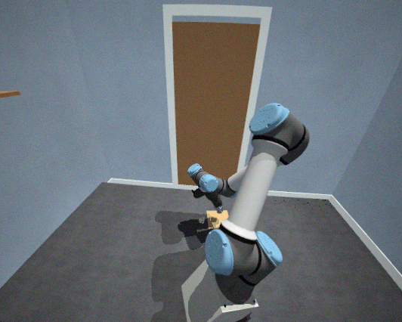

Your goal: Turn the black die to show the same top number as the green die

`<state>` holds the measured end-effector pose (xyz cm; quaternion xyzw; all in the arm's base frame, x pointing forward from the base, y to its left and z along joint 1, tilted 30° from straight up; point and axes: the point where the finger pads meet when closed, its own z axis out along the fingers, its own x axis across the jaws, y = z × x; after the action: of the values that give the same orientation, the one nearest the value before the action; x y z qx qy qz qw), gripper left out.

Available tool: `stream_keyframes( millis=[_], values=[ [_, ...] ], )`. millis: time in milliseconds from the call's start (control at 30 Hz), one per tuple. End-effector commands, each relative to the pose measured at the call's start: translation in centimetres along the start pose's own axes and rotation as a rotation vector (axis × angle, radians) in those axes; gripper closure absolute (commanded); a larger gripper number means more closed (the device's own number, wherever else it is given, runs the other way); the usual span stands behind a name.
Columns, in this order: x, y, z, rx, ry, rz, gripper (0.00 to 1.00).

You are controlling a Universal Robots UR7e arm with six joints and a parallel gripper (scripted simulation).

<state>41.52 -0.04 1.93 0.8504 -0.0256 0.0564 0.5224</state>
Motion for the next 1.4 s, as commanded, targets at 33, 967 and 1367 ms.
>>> stream_keyframes(
  millis=[33,967,1367],
  values=[
    [0.1,0.07,-0.07,0.042,0.015,-0.003,0.43],
    [0.08,0.34,0.01,0.287,0.014,-0.007,0.43],
    [0.22,0.43,-0.08,0.334,0.023,-0.008,0.43]
  ],
)
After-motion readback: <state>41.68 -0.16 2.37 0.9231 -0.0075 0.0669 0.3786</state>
